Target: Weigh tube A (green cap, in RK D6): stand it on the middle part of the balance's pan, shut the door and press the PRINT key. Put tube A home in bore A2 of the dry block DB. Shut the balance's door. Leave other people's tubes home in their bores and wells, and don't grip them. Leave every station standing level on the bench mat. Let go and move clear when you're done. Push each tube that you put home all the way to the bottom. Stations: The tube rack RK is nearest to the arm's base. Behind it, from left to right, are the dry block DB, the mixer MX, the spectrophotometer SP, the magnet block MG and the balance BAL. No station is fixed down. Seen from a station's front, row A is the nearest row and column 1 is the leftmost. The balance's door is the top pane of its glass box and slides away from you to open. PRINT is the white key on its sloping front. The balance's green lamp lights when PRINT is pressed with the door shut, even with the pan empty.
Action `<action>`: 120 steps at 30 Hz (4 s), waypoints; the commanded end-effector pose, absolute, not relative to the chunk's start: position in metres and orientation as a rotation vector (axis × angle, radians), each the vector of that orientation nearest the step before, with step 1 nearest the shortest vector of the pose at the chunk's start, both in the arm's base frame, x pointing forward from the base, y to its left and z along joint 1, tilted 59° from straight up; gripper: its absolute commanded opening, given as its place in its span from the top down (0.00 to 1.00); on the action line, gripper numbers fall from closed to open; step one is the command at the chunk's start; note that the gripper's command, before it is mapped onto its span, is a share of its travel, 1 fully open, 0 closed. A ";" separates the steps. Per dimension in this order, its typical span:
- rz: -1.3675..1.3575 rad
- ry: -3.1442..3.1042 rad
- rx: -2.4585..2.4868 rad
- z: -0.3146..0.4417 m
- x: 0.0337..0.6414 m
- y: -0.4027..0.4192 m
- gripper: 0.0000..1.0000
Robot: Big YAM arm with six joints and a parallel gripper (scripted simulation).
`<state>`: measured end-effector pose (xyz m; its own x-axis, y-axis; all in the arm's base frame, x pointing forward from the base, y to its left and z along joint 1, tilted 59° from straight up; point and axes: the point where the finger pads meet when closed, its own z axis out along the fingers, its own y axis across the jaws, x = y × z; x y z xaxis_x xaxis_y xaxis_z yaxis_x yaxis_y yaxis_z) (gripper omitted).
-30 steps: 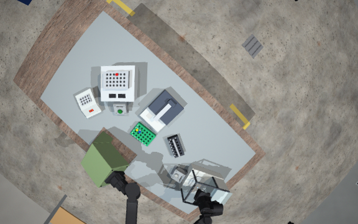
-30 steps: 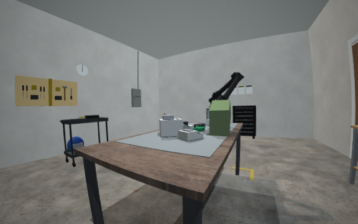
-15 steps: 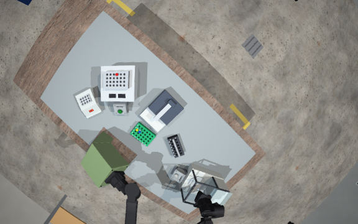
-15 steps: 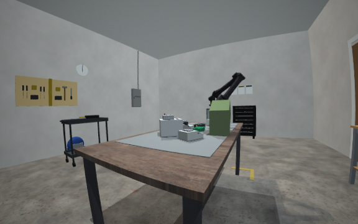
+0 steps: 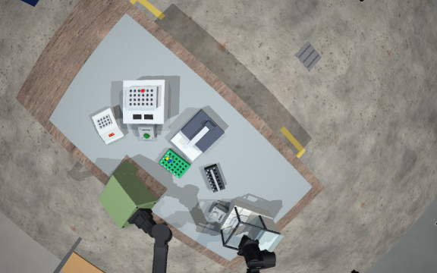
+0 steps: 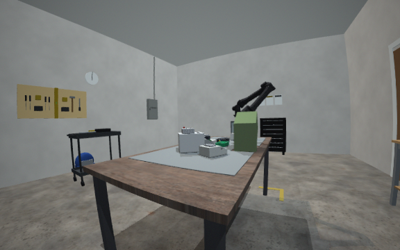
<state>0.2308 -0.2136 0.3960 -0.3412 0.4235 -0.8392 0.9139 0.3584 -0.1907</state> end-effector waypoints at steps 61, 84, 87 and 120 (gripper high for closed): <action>-0.864 1.897 1.170 0.445 0.214 -0.144 0.91; -0.733 2.098 0.994 0.391 0.316 -0.094 0.91; -0.734 2.151 0.920 0.391 0.330 -0.085 0.91; -0.836 2.541 0.315 0.241 0.449 0.062 0.91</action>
